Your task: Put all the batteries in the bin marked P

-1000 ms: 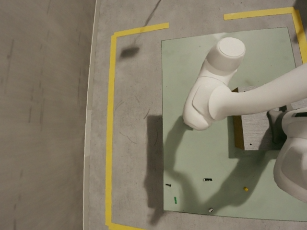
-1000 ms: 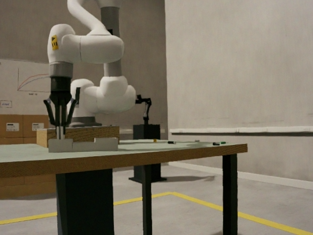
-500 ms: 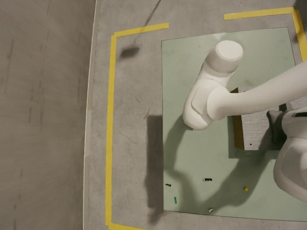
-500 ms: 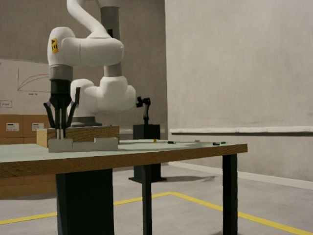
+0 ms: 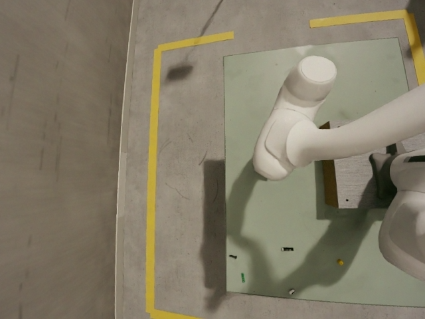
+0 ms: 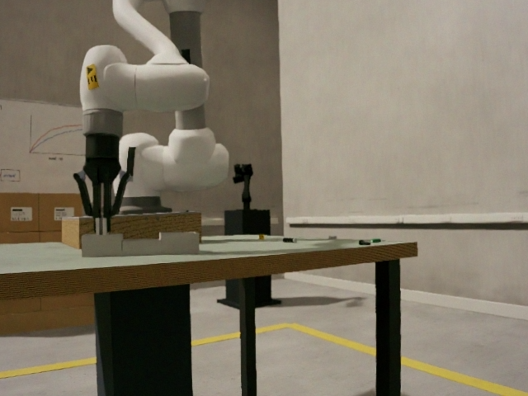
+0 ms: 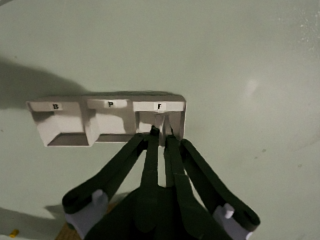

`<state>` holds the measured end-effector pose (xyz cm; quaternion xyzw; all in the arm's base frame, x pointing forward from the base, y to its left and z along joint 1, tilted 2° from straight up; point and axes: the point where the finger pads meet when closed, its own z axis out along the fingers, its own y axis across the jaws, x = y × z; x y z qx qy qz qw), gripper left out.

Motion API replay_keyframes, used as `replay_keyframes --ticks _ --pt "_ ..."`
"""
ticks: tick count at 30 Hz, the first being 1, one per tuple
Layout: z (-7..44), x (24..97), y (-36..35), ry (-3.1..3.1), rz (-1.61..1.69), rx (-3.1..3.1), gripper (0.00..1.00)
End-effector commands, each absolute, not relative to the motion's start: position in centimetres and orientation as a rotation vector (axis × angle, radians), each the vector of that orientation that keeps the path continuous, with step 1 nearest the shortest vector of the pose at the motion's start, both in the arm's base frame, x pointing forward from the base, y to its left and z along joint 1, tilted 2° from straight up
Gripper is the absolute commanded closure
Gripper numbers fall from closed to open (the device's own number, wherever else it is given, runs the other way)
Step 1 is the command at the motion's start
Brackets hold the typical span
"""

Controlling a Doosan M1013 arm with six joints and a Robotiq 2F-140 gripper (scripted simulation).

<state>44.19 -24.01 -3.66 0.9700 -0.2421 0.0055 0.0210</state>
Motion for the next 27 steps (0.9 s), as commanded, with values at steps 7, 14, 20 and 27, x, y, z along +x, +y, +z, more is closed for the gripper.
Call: replay_keyframes --ticks 7,14,20,27 --pt "-3.62 44.23 -24.02 -0.751 0.019 3.007 0.85" --pt "-3.62 44.23 -24.02 -0.751 0.019 3.007 0.85" --pt "-3.62 44.23 -24.02 -0.751 0.019 3.007 0.85" --pt "-2.83 44.22 -23.99 -0.751 0.019 3.007 0.85"
